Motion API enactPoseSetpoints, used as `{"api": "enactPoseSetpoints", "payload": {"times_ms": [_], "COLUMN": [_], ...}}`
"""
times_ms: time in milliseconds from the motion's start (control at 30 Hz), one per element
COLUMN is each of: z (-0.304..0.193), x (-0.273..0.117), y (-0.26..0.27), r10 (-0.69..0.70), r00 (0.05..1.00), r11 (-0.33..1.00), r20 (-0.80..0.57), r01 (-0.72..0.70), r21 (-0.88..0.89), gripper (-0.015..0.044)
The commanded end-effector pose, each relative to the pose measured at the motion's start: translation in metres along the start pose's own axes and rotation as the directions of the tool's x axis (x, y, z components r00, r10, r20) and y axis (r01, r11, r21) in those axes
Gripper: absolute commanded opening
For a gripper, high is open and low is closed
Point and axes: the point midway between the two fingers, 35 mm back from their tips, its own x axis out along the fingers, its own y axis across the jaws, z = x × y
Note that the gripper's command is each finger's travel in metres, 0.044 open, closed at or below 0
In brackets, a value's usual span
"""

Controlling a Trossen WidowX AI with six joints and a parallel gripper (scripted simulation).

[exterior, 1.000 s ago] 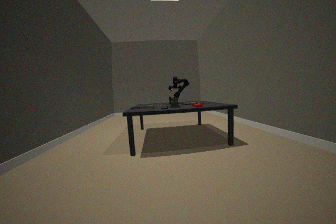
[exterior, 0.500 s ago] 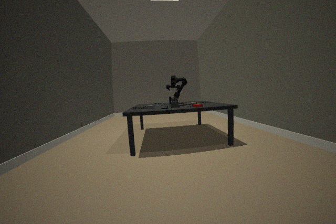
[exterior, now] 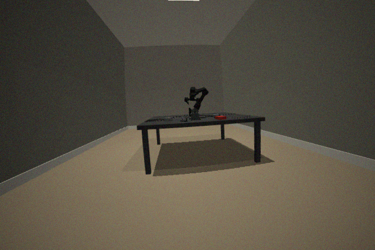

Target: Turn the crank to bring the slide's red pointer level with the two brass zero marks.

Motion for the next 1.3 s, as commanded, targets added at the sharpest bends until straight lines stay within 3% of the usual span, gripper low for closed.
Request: {"api": "enactPoseSetpoints", "payload": {"times_ms": [0, 633, 933, 1267], "z": [-0.015, -0.015, 0.017, -0.004], "x": [0.015, 0.014, -0.022, -0.052], "y": [0.002, 0.002, -0.003, 0.018], "r10": [0.000, 0.000, 0.002, -0.008], "r00": [1.000, 1.000, 1.000, 1.000], "r11": [1.000, 1.000, 1.000, 0.998], "r20": [-0.011, -0.011, -0.012, 0.006], "r01": [0.000, 0.000, -0.002, 0.007], "r21": [0.007, 0.007, 0.004, 0.059], "gripper": [0.0440, 0.0440, 0.0440, 0.0440]}}
